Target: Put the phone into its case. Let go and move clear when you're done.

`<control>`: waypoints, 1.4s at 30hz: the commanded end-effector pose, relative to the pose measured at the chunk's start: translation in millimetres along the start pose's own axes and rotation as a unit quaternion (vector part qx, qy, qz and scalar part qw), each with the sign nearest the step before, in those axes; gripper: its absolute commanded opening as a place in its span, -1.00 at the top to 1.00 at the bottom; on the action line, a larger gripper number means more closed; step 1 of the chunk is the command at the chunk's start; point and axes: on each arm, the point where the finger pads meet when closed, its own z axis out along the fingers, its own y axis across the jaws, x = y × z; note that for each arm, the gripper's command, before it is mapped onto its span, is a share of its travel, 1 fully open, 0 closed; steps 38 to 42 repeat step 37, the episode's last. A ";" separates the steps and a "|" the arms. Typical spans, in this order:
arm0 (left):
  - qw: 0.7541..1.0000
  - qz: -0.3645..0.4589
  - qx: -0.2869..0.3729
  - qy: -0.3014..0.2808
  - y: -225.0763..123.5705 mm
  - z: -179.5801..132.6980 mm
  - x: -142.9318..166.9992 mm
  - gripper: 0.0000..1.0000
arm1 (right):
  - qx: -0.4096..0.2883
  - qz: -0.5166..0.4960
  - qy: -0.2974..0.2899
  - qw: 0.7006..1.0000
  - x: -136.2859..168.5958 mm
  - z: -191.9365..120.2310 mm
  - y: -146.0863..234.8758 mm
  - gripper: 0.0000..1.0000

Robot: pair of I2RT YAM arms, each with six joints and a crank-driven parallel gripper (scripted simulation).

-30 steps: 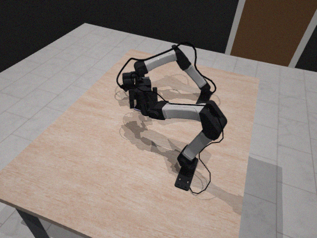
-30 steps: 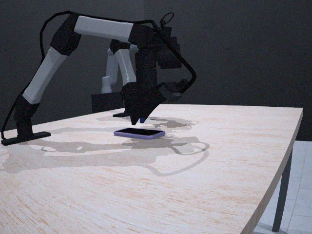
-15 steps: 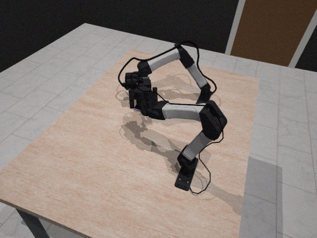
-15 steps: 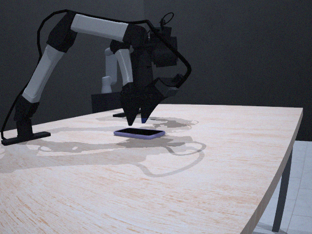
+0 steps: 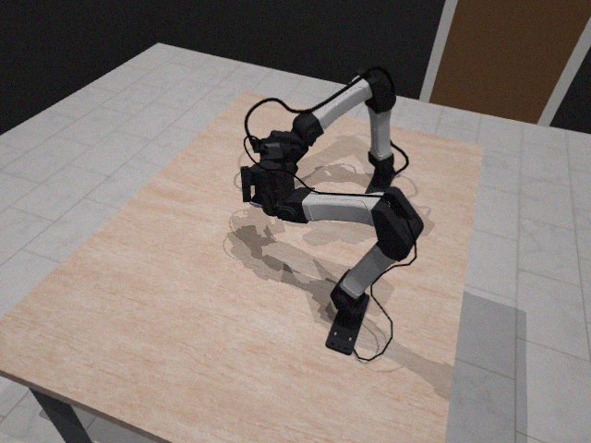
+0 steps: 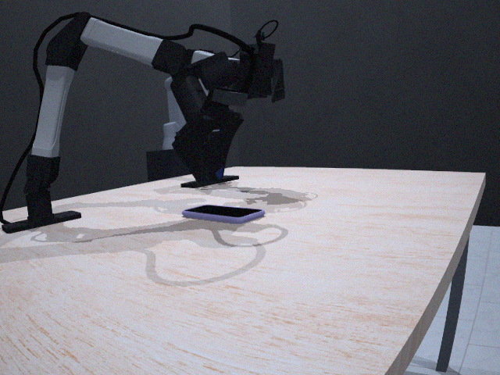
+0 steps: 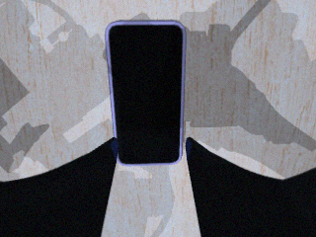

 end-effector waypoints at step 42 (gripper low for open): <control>0.999 0.028 0.013 -0.017 0.4 1.1 -19.9 -1.00 | -0.025 0.011 -0.167 0.986 -12.0 -22.8 5.5 -0.20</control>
